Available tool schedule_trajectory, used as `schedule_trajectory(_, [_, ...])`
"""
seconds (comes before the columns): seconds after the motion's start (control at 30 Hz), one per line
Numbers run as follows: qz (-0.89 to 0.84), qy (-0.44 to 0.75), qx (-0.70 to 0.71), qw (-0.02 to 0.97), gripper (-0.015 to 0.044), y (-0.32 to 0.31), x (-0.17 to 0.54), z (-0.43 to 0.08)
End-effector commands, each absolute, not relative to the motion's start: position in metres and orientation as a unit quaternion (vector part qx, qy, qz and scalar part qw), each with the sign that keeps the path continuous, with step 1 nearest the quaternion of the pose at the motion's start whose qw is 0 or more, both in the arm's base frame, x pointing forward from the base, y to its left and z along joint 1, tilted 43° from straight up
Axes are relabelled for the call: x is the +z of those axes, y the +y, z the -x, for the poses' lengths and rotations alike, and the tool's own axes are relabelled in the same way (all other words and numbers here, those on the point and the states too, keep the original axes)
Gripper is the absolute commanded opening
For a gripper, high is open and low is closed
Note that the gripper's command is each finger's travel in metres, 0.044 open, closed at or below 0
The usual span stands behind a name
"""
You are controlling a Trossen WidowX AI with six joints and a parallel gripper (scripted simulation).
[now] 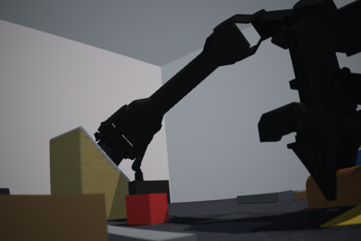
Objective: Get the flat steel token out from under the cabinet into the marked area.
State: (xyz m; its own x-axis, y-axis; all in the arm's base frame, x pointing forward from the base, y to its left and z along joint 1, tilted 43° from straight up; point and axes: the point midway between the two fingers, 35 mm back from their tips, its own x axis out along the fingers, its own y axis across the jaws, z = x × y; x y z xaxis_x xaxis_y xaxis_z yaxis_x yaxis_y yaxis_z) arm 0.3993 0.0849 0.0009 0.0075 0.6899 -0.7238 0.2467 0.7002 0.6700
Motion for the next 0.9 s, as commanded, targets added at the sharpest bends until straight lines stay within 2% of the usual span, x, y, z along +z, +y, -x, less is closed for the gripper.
schedule_trajectory(0.0, [-0.342,0.684,0.173,0.621,0.0,0.082,-0.003,-0.398])
schedule_trajectory(0.87, [-0.343,0.684,0.173,0.62,0.0,0.087,0.001,-0.381])
